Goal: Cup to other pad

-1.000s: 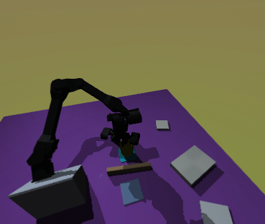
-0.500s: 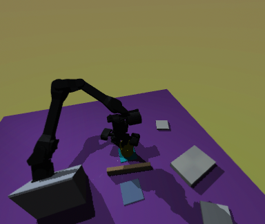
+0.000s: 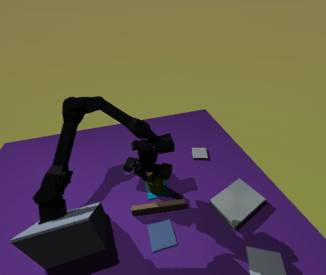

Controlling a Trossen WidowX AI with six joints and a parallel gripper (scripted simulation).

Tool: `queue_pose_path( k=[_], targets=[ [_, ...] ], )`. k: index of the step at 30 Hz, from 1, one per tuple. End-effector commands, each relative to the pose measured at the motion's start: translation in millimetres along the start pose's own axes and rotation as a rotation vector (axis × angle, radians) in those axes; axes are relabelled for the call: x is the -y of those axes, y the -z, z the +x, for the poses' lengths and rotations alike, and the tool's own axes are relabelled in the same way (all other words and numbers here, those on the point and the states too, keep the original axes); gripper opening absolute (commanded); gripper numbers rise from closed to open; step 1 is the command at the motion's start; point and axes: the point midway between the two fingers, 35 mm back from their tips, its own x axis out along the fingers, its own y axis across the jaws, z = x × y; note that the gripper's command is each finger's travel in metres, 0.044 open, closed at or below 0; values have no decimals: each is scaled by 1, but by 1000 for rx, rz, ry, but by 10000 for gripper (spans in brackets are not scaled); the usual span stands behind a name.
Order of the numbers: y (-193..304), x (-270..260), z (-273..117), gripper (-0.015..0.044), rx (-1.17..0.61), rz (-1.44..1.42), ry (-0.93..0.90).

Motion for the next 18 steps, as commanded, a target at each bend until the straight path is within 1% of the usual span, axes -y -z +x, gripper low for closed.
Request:
queue_pose_path(
  k=[1,18],
  targets=[
    [0,0,-4,147,0,-5,0],
    [1,2,-30,147,0,-1,-1]
  ],
)
